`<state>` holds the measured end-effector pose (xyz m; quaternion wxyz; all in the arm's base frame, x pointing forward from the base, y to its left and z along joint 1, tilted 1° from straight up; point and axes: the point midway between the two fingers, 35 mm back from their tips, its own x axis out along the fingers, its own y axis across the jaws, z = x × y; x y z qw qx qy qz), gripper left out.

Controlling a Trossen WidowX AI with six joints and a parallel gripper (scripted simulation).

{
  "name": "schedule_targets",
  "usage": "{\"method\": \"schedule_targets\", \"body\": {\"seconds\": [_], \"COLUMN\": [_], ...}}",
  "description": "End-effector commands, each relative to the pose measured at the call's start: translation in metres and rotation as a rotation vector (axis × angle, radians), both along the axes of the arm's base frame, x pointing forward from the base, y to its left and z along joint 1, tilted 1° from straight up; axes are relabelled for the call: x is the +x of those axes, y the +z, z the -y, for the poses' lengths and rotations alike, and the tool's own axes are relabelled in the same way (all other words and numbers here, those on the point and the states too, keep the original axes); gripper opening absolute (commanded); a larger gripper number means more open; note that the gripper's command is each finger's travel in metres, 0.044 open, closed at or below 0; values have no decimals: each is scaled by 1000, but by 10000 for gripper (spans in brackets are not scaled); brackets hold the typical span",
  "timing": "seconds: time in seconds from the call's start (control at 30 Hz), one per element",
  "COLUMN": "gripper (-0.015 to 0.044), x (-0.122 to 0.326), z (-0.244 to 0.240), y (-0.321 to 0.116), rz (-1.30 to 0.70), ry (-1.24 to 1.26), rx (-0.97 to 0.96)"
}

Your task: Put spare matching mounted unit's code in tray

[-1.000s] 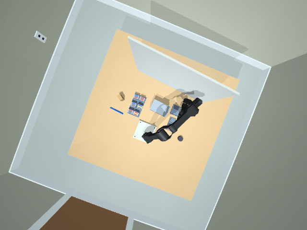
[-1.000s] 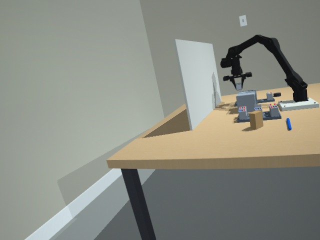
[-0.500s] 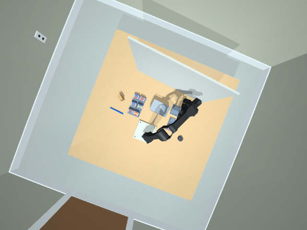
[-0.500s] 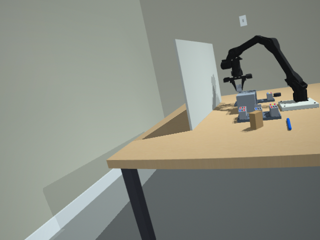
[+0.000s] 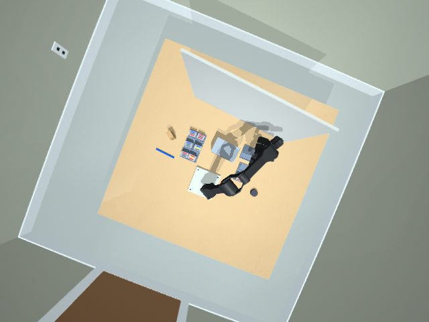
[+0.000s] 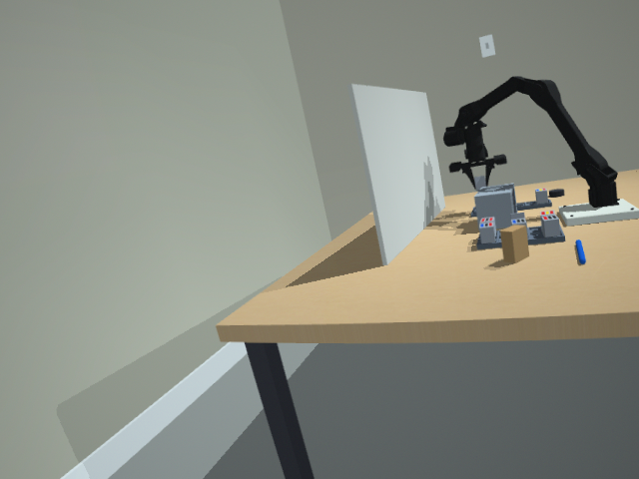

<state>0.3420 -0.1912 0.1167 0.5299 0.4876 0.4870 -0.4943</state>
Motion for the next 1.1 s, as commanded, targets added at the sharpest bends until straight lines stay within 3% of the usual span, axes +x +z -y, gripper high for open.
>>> {"method": "schedule_targets", "body": {"seconds": [0.0,1.07], "gripper": [0,0], "x": [0,-1], "z": [0,0], "y": [-3,-25], "rz": [2,0], "ry": [-1,-1], "rx": [3,4]}}
